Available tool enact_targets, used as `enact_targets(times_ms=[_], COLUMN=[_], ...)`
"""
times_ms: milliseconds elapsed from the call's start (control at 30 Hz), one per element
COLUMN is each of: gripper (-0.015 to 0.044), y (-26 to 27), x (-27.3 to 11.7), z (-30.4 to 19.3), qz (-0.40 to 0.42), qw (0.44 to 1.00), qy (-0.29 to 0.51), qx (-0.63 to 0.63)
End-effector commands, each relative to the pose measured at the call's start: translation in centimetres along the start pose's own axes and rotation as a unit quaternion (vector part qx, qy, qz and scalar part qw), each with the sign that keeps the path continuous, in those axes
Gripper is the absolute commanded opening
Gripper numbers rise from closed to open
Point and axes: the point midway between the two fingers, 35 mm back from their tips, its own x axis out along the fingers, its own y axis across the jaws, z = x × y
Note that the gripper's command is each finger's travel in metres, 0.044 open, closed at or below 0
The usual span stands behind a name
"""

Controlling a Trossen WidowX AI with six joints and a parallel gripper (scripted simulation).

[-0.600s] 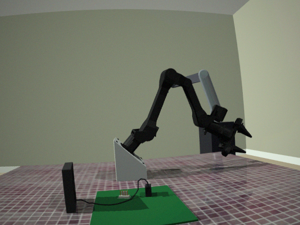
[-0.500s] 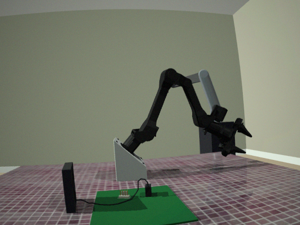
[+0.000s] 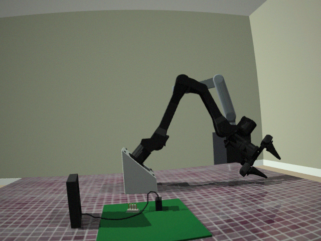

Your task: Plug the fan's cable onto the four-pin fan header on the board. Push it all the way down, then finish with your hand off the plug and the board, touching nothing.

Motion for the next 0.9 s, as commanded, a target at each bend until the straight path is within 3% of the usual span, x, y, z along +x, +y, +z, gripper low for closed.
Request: enact_targets(times_ms=[0, 167, 267, 533, 700, 867], gripper=[0.0440, 0.0440, 0.0440, 0.0440, 0.0440, 0.0440], y=[4.0, 8.7, 9.8, 15.8, 21.8, 26.1], x=[2.1, 2.6, 1.7, 0.0, -4.4, -10.3], z=[-5.3, -12.0, -16.3, -21.2, -25.8, -28.7], qz=[0.084, 0.176, 0.180, 0.287, 0.383, 0.436], qw=[0.994, 0.968, 0.959, 0.899, 0.785, 0.614], qy=[0.043, 0.107, 0.159, 0.212, 0.281, 0.349], qx=[0.054, 0.140, 0.152, 0.253, 0.398, 0.558])
